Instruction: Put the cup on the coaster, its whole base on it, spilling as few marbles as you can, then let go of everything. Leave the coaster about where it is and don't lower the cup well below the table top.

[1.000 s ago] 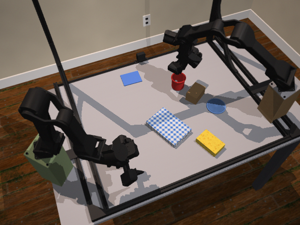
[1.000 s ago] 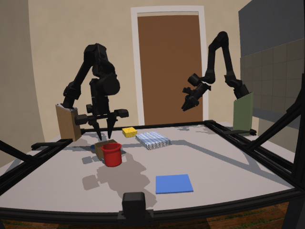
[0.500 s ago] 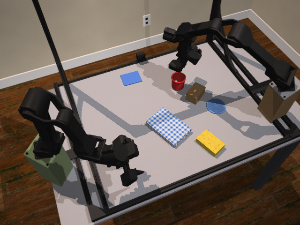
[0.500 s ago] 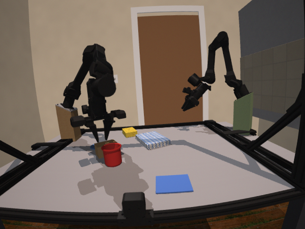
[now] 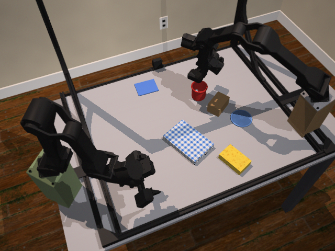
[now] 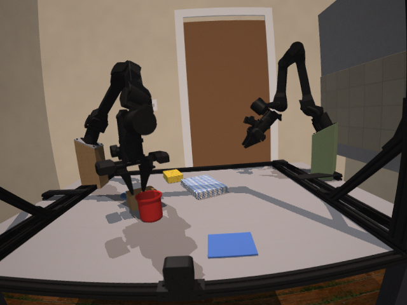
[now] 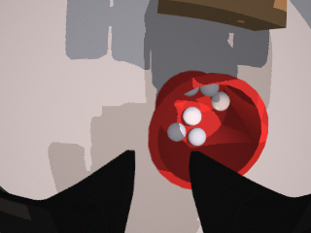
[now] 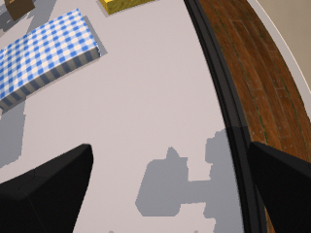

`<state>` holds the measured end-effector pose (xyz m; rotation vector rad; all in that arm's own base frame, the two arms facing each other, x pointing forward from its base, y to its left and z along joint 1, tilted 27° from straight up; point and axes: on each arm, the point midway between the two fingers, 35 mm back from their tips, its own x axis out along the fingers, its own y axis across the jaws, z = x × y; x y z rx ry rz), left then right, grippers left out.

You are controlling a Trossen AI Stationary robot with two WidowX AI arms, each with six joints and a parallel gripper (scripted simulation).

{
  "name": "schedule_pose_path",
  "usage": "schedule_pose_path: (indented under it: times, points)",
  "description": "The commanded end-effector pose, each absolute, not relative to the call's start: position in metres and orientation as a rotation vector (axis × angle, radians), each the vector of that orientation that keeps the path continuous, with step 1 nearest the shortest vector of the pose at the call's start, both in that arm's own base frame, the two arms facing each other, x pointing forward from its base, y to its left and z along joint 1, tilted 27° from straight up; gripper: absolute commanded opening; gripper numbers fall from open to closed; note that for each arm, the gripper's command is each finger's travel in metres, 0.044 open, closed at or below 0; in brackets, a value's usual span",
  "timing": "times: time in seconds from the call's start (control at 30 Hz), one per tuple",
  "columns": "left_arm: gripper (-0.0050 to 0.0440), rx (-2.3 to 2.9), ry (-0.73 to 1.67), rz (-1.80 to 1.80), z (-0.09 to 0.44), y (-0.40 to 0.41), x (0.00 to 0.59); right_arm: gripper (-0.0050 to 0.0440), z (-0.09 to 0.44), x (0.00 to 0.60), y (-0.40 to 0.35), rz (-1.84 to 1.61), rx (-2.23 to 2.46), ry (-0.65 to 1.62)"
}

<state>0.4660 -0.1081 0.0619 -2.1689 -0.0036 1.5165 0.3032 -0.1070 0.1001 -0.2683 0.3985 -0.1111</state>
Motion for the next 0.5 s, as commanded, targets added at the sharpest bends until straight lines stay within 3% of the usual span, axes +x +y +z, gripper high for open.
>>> schedule_pose_path:
  times: [0.0,0.47]
  points:
    - [0.0135,-2.148,0.002,1.533,0.046,-0.106,0.468,0.0400,0.100,0.303,-0.107,-0.111,-0.268,0.398]
    - [0.0135,-2.148,0.002,1.532,0.029,-0.100,0.475,0.0400,0.100,0.303,-0.107,-0.111,-0.268,0.398]
